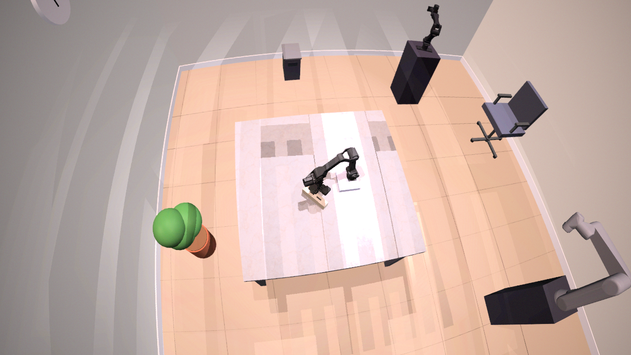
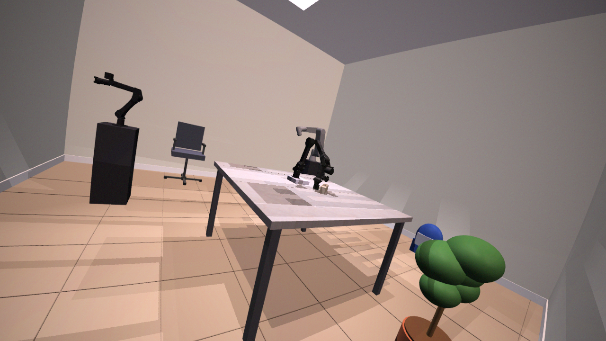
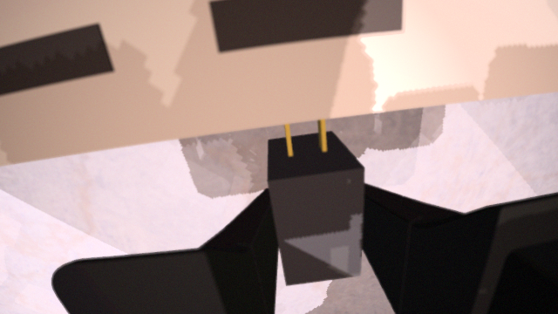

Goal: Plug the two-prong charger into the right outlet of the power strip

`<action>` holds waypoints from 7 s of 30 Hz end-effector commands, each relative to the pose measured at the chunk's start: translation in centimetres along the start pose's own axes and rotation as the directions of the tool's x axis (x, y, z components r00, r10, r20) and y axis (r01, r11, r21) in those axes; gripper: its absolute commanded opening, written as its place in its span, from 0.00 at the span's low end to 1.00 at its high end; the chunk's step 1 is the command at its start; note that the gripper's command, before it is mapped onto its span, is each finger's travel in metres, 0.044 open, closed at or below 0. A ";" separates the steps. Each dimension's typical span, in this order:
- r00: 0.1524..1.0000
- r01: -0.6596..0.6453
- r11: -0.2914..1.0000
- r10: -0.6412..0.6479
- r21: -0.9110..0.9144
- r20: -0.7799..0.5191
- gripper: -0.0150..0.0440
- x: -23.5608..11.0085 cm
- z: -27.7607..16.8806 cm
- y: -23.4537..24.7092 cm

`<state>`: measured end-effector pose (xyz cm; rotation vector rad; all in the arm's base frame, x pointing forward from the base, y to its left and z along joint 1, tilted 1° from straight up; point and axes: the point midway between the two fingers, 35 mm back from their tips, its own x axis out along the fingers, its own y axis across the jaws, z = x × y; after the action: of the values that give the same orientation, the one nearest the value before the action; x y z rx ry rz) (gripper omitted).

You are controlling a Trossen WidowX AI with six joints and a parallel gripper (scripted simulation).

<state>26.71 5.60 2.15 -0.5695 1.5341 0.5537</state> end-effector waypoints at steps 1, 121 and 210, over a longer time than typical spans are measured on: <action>1.000 0.000 1.000 0.000 0.004 0.001 0.25 -0.1 0.1 0.0; 1.000 0.000 1.000 0.000 0.004 0.003 0.25 -0.2 1.7 0.0; 1.000 -0.003 1.000 0.003 0.006 -0.021 1.00 -0.1 1.7 0.0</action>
<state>28.12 6.81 2.10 -0.5694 1.5638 0.5418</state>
